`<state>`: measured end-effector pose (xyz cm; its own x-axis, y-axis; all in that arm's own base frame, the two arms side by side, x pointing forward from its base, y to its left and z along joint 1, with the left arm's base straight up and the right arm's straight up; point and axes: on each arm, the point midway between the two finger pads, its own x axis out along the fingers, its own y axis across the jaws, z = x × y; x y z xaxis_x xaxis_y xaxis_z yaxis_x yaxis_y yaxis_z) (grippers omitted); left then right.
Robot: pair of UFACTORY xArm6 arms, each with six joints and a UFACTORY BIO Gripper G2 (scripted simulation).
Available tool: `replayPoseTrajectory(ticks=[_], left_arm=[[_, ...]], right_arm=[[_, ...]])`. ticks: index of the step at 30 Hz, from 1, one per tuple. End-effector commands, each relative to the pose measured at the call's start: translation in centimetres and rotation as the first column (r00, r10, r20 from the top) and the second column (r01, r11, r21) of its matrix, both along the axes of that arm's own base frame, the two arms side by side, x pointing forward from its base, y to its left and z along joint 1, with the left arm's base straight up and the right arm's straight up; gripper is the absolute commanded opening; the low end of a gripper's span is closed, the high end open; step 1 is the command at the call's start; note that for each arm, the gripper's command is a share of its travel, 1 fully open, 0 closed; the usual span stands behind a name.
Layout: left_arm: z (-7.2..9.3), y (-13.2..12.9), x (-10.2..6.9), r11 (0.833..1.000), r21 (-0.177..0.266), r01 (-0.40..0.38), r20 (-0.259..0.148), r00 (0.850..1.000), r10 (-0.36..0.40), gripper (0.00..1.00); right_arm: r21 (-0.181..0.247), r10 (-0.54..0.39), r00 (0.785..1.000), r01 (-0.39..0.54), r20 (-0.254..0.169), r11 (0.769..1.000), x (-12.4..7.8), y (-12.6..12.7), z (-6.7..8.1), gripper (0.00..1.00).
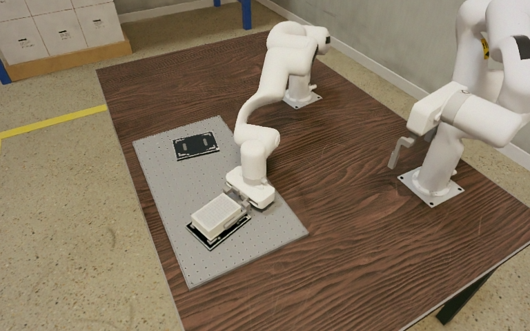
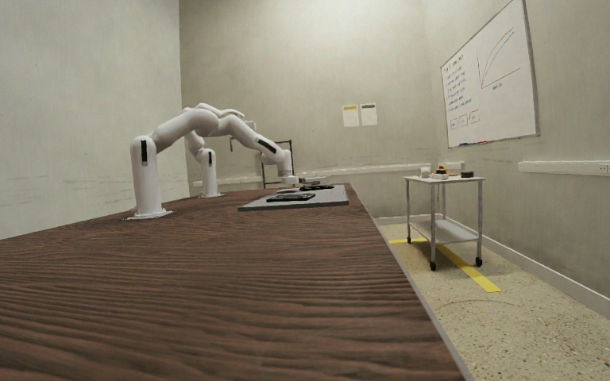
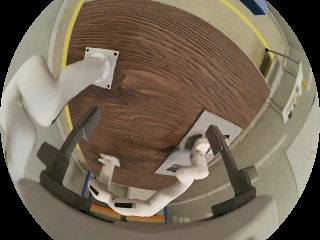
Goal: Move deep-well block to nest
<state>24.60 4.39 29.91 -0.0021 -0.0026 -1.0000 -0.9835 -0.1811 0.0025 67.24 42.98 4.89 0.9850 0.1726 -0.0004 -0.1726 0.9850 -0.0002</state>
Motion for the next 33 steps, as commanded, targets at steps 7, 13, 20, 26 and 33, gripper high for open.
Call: replayPoseTrajectory(ticks=[7, 13, 20, 26, 33], left_arm=[[0.09, 0.03, 0.04, 1.0, 0.002, 0.0, 0.002, 1.0, 0.0, 1.0], [0.09, 0.03, 0.04, 1.0, 0.002, 0.0, 0.002, 1.0, 0.0, 1.0], [0.09, 0.03, 0.04, 1.0, 0.002, 0.0, 0.002, 1.0, 0.0, 1.0], [0.09, 0.03, 0.04, 1.0, 0.002, 0.0, 0.002, 1.0, 0.0, 1.0], [0.09, 0.03, 0.04, 1.0, 0.002, 0.0, 0.002, 1.0, 0.0, 1.0]], right_arm=[[0.004, 0.0, 1.0, 0.0, 0.005, 1.0, 0.12, 0.09, 0.23, 0.0], [0.004, 0.0, 1.0, 0.0, 0.005, 1.0, 0.12, 0.09, 0.13, 0.0], [0.004, 0.0, 1.0, 0.0, 0.005, 1.0, 0.12, 0.09, 0.01, 0.0], [0.004, 0.0, 1.0, 0.0, 0.005, 1.0, 0.12, 0.09, -0.06, 0.0], [0.004, 0.0, 1.0, 0.0, 0.005, 1.0, 0.12, 0.09, -0.17, 0.0]])
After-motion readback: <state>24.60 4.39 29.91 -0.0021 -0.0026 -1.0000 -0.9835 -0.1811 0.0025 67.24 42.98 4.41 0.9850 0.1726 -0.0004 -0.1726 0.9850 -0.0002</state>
